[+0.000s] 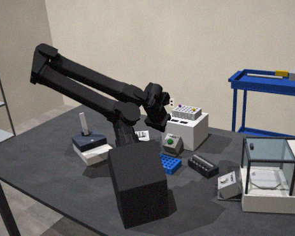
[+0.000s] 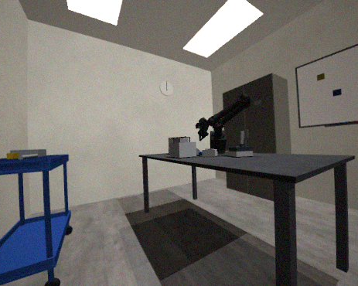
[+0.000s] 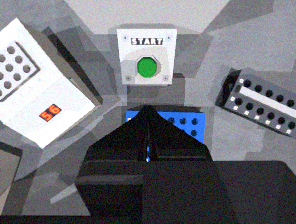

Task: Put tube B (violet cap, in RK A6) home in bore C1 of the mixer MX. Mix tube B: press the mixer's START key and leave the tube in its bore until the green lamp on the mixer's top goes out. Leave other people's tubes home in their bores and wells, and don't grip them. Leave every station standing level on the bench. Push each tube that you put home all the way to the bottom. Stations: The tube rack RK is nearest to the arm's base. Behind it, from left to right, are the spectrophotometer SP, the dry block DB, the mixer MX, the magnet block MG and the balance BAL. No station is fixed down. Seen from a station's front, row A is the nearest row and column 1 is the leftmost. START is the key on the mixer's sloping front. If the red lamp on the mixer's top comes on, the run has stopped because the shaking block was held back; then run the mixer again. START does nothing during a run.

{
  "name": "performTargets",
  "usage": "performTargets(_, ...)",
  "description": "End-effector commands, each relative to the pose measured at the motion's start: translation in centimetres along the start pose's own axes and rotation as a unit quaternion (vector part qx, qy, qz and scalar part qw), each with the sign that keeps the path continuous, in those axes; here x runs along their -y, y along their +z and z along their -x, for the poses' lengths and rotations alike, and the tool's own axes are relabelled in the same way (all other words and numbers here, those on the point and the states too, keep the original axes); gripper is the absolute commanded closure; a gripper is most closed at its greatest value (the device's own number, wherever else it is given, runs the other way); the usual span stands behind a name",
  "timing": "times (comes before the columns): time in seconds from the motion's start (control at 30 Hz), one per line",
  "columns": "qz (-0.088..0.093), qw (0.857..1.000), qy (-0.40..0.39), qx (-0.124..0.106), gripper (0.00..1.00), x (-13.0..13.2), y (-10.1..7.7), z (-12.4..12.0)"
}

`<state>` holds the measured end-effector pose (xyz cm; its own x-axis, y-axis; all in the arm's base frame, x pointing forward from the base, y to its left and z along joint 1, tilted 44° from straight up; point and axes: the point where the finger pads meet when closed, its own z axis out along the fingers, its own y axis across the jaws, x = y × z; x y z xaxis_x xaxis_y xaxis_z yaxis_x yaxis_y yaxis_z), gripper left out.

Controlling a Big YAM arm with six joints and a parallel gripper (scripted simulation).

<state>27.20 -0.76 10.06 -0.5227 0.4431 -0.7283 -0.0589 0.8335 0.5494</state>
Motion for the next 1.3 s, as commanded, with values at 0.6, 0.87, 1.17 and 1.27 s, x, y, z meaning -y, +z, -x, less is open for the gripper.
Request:
performTargets(0.6,0.004,1.0,0.0,0.003,1.0,-0.3,0.4,0.6)
performTargets(0.87,0.003,1.0,0.004,-0.001,1.0,-0.2,1.4,0.0)
performTargets(1.17,0.003,1.0,0.003,0.0,1.0,-0.2,2.9,0.1)
performTargets(1.27,0.003,1.0,0.003,0.001,1.0,-0.2,3.1,0.2)
